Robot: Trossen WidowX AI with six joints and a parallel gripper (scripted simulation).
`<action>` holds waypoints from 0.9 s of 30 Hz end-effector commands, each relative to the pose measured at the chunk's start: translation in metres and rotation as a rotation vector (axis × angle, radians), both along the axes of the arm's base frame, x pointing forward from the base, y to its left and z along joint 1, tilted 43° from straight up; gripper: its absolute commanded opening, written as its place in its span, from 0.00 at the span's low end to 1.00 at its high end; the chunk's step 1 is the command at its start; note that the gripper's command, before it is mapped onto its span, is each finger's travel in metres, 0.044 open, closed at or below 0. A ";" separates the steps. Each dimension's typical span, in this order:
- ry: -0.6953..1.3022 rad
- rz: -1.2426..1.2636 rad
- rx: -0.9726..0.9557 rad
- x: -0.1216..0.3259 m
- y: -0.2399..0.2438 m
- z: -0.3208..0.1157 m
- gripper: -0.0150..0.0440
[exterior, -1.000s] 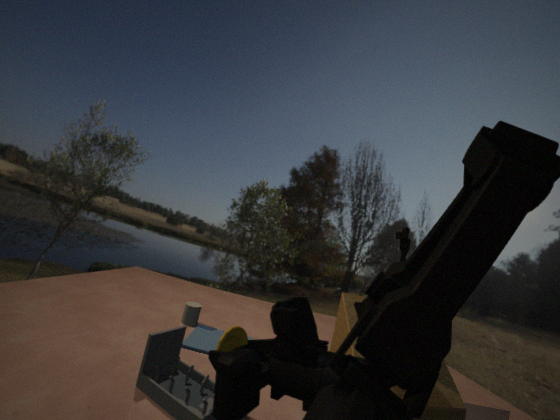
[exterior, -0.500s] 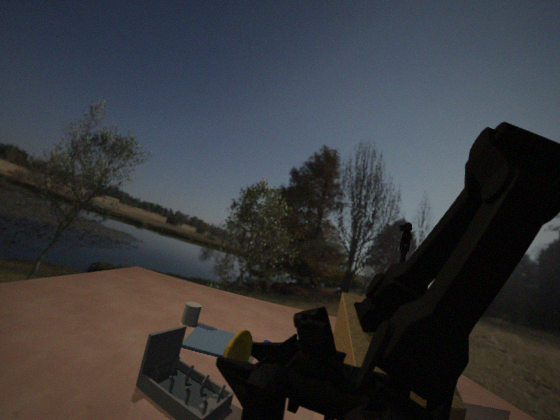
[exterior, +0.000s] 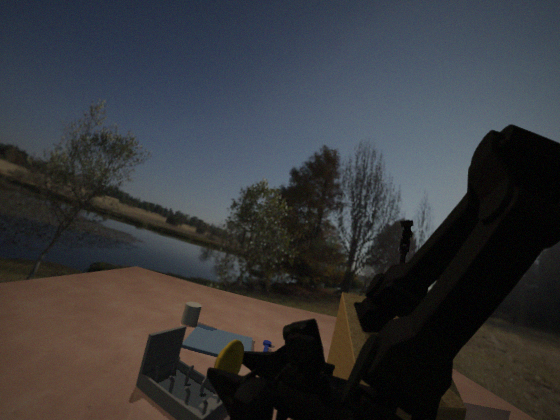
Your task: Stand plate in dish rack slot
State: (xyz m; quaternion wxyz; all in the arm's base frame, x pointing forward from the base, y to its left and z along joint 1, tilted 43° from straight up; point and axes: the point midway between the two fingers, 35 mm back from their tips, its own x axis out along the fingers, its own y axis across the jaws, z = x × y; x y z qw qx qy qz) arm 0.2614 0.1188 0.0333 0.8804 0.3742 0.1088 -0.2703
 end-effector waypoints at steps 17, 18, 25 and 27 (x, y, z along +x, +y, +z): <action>0.001 -0.001 -0.002 0.021 -0.002 -0.014 0.25; 0.000 -0.002 -0.001 0.023 -0.003 -0.015 0.25; -0.002 -0.001 0.003 0.028 0.008 -0.029 0.25; -0.002 -0.001 0.003 0.028 0.009 -0.030 0.25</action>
